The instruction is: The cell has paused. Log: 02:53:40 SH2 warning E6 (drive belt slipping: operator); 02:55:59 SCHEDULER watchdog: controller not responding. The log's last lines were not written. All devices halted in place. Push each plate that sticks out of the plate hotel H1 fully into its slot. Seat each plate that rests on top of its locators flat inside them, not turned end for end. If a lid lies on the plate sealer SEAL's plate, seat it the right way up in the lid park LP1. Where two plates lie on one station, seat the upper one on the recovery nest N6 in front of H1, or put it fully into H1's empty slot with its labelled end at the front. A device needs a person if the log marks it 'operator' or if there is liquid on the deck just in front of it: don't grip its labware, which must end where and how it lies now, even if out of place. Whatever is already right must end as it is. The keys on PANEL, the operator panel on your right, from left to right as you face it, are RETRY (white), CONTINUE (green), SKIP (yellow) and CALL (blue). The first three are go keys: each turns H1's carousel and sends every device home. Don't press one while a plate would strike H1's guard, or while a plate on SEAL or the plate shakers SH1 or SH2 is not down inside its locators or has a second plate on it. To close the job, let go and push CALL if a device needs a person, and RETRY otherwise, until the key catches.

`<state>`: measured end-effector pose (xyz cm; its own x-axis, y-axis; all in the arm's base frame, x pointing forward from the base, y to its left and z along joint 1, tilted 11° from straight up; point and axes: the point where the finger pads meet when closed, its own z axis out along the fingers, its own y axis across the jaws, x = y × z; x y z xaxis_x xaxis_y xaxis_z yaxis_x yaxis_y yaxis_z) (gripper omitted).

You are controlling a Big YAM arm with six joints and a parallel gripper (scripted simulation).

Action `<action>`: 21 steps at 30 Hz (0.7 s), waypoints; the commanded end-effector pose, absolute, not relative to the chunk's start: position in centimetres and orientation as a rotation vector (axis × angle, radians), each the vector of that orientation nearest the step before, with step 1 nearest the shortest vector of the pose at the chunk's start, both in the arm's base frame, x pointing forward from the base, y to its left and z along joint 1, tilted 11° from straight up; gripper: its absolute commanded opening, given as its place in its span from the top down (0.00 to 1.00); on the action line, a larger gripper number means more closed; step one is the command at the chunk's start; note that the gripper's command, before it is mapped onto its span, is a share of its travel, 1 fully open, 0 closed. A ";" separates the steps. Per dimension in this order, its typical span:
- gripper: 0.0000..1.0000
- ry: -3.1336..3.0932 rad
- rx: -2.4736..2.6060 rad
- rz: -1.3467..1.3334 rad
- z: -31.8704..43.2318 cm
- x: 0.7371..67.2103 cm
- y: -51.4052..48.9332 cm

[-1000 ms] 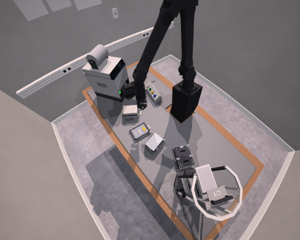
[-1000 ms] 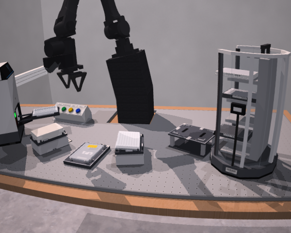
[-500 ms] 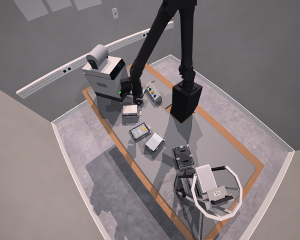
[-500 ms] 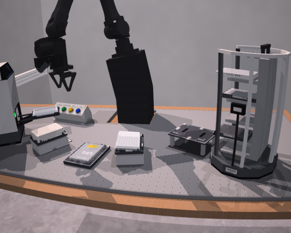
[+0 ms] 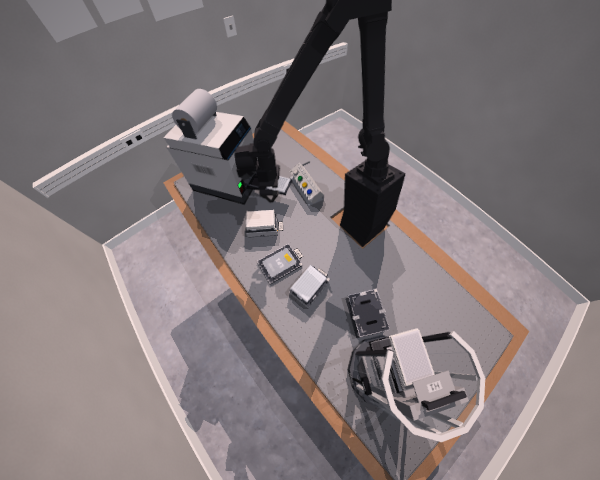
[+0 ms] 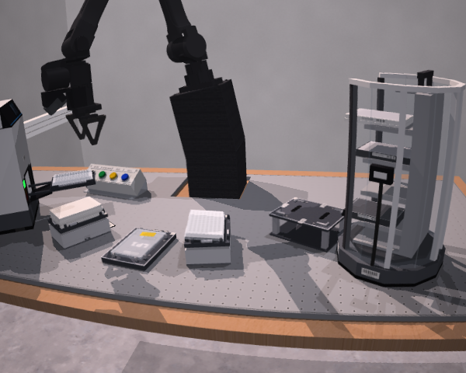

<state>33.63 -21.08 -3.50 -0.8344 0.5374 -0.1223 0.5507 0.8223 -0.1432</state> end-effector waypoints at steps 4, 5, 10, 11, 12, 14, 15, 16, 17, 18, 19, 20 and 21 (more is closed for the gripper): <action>0.00 2.799 1.155 -0.251 -2.8 34.1 -23.7; 0.00 2.776 1.200 -0.249 -2.7 34.0 -24.1; 0.00 2.746 1.256 -0.245 -2.3 33.4 -25.7; 0.00 2.746 1.256 -0.245 -2.3 33.3 -26.0; 0.00 2.756 1.237 -0.247 -2.3 33.2 -26.3; 0.00 2.764 1.227 -0.247 -2.3 33.0 -26.6; 0.00 2.764 1.227 -0.247 -2.3 33.0 -26.6; 0.00 2.765 1.227 -0.247 -2.4 32.8 -26.9; 0.00 2.768 1.228 -0.246 -2.3 32.7 -27.2; 0.00 2.768 1.228 -0.246 -2.3 32.6 -27.5; 0.00 2.768 1.228 -0.247 -2.2 32.5 -27.8; 0.00 2.767 1.228 -0.248 -2.1 32.4 -28.2; 0.00 2.767 1.228 -0.248 -2.1 32.2 -28.5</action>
<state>31.57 -26.49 -2.61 -0.6653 0.7313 -0.1504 0.7463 0.6569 -0.1075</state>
